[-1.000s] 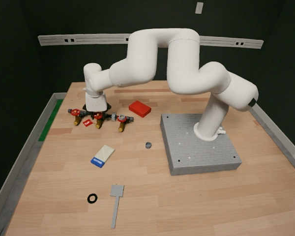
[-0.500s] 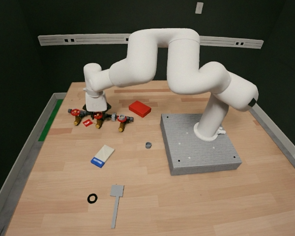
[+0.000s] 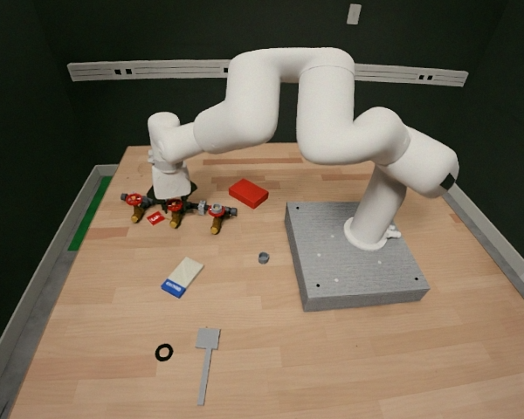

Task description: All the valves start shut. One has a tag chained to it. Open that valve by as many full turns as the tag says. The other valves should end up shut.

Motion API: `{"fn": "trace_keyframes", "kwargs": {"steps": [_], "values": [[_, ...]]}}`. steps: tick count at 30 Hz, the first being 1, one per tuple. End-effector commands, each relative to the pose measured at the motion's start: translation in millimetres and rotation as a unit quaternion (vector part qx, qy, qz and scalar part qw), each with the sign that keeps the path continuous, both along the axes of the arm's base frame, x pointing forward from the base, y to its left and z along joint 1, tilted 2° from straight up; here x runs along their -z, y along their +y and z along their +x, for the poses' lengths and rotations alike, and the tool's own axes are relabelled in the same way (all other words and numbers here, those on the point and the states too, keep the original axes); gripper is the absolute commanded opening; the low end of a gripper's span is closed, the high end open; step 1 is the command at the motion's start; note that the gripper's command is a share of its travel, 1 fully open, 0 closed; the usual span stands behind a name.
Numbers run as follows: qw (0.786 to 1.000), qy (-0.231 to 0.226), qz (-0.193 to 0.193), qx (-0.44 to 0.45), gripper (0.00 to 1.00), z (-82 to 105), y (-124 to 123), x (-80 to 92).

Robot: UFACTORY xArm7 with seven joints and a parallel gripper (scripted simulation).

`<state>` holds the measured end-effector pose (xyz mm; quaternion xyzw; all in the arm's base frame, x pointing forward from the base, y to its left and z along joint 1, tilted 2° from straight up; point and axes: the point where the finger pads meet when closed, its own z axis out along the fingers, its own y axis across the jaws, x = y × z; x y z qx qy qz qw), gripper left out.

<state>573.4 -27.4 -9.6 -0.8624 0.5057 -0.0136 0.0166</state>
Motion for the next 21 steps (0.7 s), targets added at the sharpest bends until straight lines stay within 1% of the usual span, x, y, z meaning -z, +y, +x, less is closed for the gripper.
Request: {"fn": "trace_keyframes", "kwargs": {"steps": [1, 2, 5, 7, 12, 17, 19, 20, 21], "values": [[0.997, -0.006, -0.002, -0.078, 0.00, 1.9, -0.4, -2.2], [0.997, -0.006, -0.002, -0.078, 0.00, 1.9, -0.4, -2.2], [0.989, -0.007, -0.005, -0.147, 0.00, 1.9, -0.4, -2.2], [0.980, -0.008, -0.007, -0.198, 0.00, 1.9, -0.4, -2.2], [0.949, -0.008, -0.014, -0.316, 0.00, 1.9, -0.3, -2.2], [0.906, -0.007, -0.020, -0.422, 0.00, 1.9, -0.3, -2.2], [0.906, -0.007, -0.020, -0.422, 0.00, 1.9, -0.3, -2.2], [0.876, -0.009, -0.022, -0.482, 0.00, 1.9, -0.3, -2.2], [0.866, -0.008, -0.023, -0.499, 0.00, 1.9, -0.3, -2.2]]}}
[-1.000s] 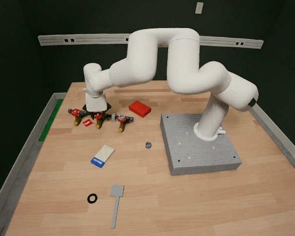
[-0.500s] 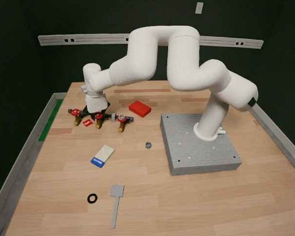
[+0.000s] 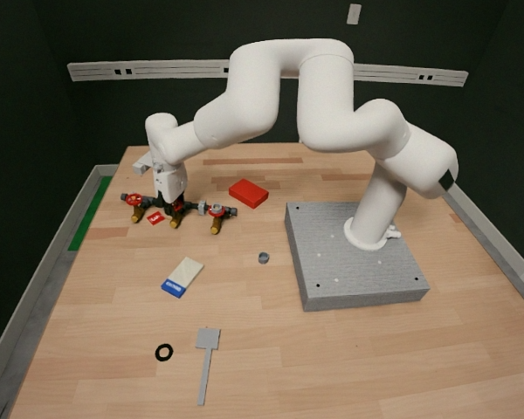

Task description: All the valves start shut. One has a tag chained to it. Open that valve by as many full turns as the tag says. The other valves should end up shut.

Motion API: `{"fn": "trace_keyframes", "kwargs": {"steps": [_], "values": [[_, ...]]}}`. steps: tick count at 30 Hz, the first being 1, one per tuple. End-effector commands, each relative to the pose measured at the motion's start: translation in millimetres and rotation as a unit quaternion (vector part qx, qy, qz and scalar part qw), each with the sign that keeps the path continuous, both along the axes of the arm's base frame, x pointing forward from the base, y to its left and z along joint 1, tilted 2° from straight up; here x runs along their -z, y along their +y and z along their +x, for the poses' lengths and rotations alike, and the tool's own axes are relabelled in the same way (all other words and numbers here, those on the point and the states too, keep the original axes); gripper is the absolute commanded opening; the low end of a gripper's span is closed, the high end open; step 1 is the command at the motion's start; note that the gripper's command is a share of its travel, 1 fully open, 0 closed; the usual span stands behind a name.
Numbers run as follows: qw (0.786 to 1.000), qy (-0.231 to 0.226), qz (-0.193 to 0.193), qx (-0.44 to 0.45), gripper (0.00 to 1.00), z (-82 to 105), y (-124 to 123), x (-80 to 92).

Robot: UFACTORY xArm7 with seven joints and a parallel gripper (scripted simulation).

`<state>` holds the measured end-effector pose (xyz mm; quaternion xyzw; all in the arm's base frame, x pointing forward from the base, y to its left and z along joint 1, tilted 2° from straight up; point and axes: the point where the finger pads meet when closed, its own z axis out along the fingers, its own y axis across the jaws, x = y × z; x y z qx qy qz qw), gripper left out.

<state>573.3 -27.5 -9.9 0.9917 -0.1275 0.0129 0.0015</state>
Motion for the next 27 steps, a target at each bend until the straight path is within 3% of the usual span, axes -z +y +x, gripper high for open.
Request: {"fn": "trace_keyframes", "kwargs": {"steps": [1, 7, 13, 15, 16, 20, 27], "values": [[0.990, -0.010, 0.003, -0.139, 0.00, 2.0, -0.2, -2.6], [0.962, -0.007, -0.005, -0.271, 0.00, 2.0, -0.2, -2.5], [0.916, -0.004, -0.012, -0.401, 0.00, 1.9, -0.2, -2.5], [0.916, -0.004, -0.012, -0.401, 0.00, 1.9, -0.2, -2.5], [0.887, -0.004, -0.014, -0.462, 0.00, 1.9, -0.2, -2.5], [0.846, -0.002, -0.018, -0.532, 0.00, 1.9, -0.1, -2.5], [0.750, -0.001, -0.023, -0.661, 0.00, 1.9, -0.1, -2.5]]}}
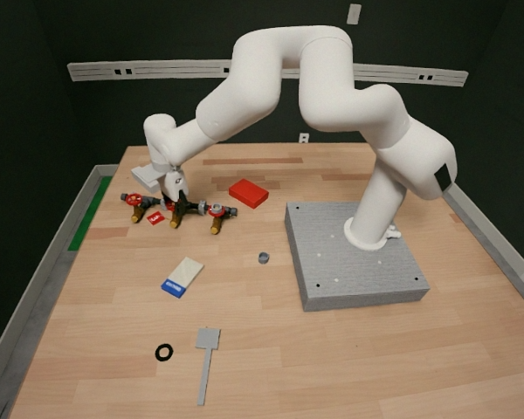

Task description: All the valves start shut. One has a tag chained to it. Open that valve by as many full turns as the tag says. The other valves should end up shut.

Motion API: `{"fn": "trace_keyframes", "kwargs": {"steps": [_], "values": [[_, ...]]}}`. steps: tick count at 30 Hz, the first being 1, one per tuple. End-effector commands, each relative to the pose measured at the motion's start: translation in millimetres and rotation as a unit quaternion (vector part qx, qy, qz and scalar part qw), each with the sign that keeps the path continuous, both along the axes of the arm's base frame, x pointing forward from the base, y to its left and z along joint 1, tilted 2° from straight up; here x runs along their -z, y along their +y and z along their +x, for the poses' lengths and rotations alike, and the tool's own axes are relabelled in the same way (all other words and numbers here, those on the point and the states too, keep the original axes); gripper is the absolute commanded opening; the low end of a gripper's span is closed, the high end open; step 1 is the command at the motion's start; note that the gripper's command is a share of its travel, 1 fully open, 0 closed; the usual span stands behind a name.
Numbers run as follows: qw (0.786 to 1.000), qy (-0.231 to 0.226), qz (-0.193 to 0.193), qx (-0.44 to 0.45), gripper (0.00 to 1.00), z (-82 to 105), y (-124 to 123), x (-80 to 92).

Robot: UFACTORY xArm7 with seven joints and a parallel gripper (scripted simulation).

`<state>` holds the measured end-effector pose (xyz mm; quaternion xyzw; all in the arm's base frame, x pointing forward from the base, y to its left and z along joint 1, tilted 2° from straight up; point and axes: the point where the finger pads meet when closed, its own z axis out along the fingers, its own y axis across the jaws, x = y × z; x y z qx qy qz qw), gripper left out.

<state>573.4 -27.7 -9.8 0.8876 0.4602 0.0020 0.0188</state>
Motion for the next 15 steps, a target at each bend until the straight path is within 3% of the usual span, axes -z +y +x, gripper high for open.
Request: {"fn": "trace_keyframes", "kwargs": {"steps": [1, 5, 6, 11, 15], "values": [[0.990, -0.007, 0.007, -0.139, 0.00, 1.8, 0.1, -2.4], [0.983, -0.007, 0.006, -0.184, 0.00, 1.8, 0.1, -2.4], [0.968, -0.008, 0.008, -0.250, 0.00, 1.8, 0.1, -2.4], [0.938, -0.011, 0.011, -0.345, 0.00, 1.8, 0.1, -2.4], [0.935, -0.011, 0.011, -0.355, 0.00, 1.8, 0.1, -2.4]]}}
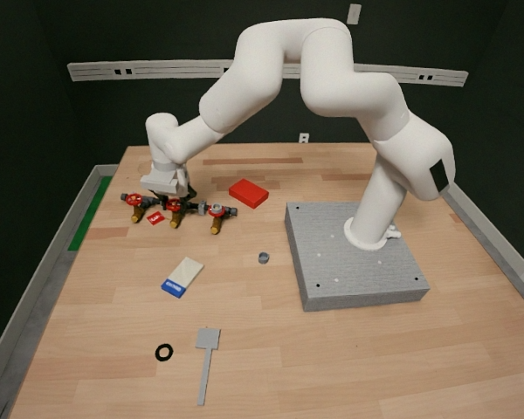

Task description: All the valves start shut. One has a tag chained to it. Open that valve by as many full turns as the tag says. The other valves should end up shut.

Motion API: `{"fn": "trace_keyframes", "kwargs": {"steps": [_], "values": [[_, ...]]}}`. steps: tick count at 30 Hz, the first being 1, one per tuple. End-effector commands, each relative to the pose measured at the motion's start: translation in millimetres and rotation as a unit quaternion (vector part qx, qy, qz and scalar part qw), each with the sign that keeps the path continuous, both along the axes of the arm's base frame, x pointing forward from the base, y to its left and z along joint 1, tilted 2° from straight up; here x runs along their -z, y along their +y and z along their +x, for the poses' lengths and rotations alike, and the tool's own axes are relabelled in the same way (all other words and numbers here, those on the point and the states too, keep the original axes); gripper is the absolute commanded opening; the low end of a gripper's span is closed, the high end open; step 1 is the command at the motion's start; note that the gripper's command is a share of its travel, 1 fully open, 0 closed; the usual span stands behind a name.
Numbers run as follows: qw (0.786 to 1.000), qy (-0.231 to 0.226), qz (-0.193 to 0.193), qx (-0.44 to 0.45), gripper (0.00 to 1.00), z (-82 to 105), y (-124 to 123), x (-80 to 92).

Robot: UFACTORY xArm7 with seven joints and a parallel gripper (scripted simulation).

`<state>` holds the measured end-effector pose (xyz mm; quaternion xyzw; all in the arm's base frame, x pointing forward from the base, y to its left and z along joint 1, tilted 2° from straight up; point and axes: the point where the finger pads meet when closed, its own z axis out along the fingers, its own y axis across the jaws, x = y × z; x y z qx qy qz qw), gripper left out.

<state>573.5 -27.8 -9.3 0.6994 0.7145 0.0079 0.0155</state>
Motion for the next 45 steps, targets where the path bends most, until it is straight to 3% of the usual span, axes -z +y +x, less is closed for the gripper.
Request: {"fn": "trace_keyframes", "kwargs": {"steps": [1, 4, 5, 33, 41, 45], "values": [[0.999, -0.008, 0.012, -0.046, 0.00, 1.7, 0.2, -1.9], [0.999, -0.008, 0.012, -0.047, 0.00, 1.7, 0.2, -1.9], [0.999, -0.008, 0.012, -0.047, 1.00, 1.7, 0.2, -1.9], [0.999, -0.008, 0.012, -0.042, 1.00, 1.7, 0.2, -1.9], [1.000, -0.008, 0.015, 0.013, 1.00, 1.7, 0.2, -1.9], [0.995, -0.008, 0.018, 0.099, 1.00, 1.7, 0.1, -1.9]]}}
